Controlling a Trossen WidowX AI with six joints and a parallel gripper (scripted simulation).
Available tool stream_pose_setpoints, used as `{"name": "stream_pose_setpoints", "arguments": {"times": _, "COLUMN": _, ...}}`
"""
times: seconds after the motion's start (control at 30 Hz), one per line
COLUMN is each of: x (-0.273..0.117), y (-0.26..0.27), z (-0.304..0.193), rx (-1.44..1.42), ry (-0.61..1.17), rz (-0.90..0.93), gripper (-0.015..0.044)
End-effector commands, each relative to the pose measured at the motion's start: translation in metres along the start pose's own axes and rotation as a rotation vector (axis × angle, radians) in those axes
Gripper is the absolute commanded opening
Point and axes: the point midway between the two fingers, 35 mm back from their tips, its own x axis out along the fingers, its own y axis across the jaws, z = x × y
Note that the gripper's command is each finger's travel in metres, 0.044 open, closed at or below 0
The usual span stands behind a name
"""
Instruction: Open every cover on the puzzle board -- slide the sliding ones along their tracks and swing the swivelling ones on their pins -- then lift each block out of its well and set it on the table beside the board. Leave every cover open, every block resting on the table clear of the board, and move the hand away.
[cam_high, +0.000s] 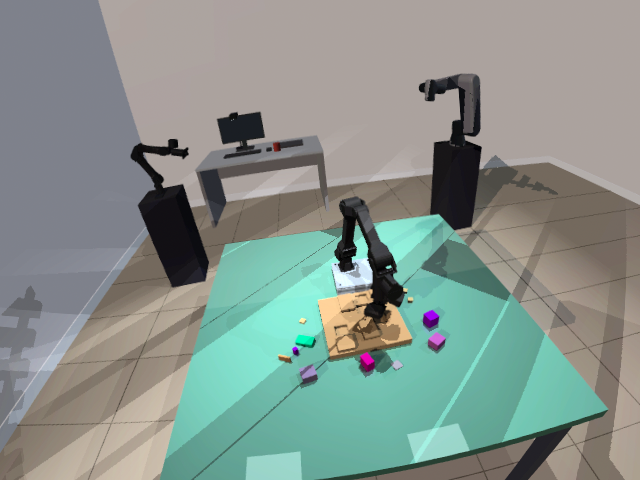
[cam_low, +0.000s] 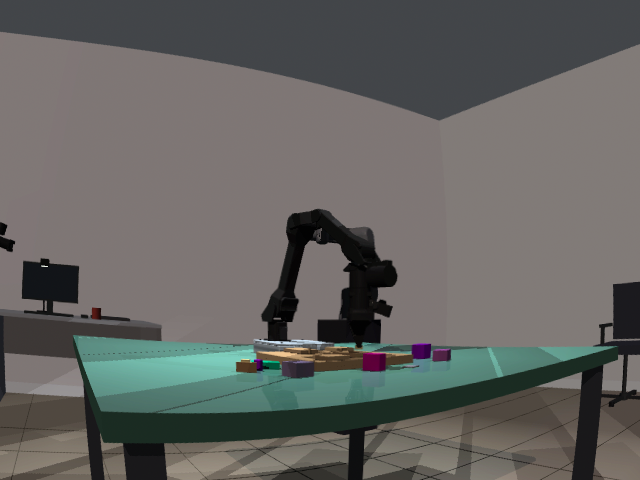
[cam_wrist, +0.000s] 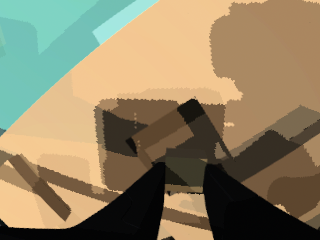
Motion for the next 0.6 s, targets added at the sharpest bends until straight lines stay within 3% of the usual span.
{"name": "stream_pose_setpoints", "arguments": {"times": 0.0, "x": -0.006, "y": 0.000, "z": 0.000, "rx": -0.004, "ry": -0.003, "rz": 0.000, "gripper": 0.0080}}
{"name": "stream_pose_setpoints", "arguments": {"times": 0.57, "x": -0.034, "y": 0.000, "z": 0.000, "rx": -0.005, "ry": -0.004, "rz": 0.000, "gripper": 0.0080}}
